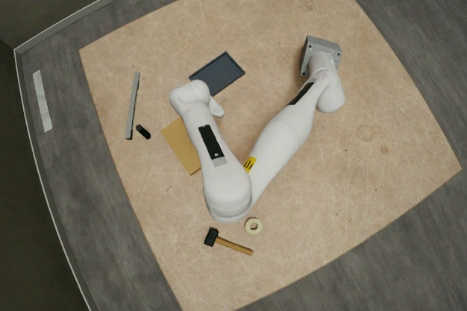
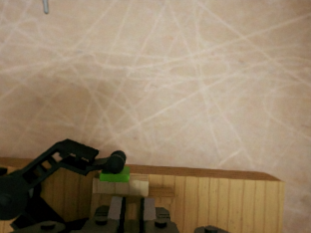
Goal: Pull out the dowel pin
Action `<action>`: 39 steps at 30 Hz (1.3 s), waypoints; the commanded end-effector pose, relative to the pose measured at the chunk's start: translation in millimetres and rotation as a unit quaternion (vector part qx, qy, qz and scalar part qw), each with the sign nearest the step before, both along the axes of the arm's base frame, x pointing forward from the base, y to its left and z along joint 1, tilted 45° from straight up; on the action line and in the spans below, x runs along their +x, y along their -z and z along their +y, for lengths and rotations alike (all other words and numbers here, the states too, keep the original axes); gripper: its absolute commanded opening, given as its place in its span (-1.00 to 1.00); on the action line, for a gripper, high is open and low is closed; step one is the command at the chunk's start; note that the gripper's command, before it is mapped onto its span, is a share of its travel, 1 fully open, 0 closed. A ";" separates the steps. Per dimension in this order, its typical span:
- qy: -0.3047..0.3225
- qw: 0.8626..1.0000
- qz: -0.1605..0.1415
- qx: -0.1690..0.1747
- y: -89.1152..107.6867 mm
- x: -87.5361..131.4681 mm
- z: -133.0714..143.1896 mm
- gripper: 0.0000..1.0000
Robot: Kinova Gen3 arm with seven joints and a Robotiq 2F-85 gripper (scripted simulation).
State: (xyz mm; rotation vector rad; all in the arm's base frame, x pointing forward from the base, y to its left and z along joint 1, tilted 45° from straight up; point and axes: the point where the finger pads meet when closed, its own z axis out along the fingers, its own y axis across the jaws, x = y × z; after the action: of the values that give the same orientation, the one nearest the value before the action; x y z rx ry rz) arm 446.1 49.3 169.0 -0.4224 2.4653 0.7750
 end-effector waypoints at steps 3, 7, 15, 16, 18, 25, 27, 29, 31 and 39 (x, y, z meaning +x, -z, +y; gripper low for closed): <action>0.000 1.000 -0.001 0.000 -0.6 0.2 -0.6 -0.80; 0.000 1.000 -0.001 -0.001 -0.6 0.2 -0.6 -0.80; -0.002 1.000 -0.002 -0.001 -0.6 0.2 -0.6 -0.80; -0.002 1.000 -0.003 -0.001 -0.6 0.2 -0.6 -0.80; -0.002 1.000 -0.003 -0.001 -0.6 0.2 -0.6 -0.80; -0.003 1.000 -0.004 -0.002 -0.6 0.2 -0.6 -0.80; -0.003 1.000 -0.004 -0.002 -0.6 0.2 -0.6 -0.80; -0.004 1.000 -0.004 -0.002 -0.6 0.2 -0.6 -0.80; -0.004 1.000 -0.005 -0.003 -0.6 0.2 -0.6 -0.80; -0.005 1.000 -0.006 -0.003 -0.6 0.2 -0.6 -0.80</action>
State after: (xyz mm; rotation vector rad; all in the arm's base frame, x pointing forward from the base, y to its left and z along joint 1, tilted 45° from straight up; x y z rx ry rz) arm 446.1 49.3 169.0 -0.4417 2.4589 0.7684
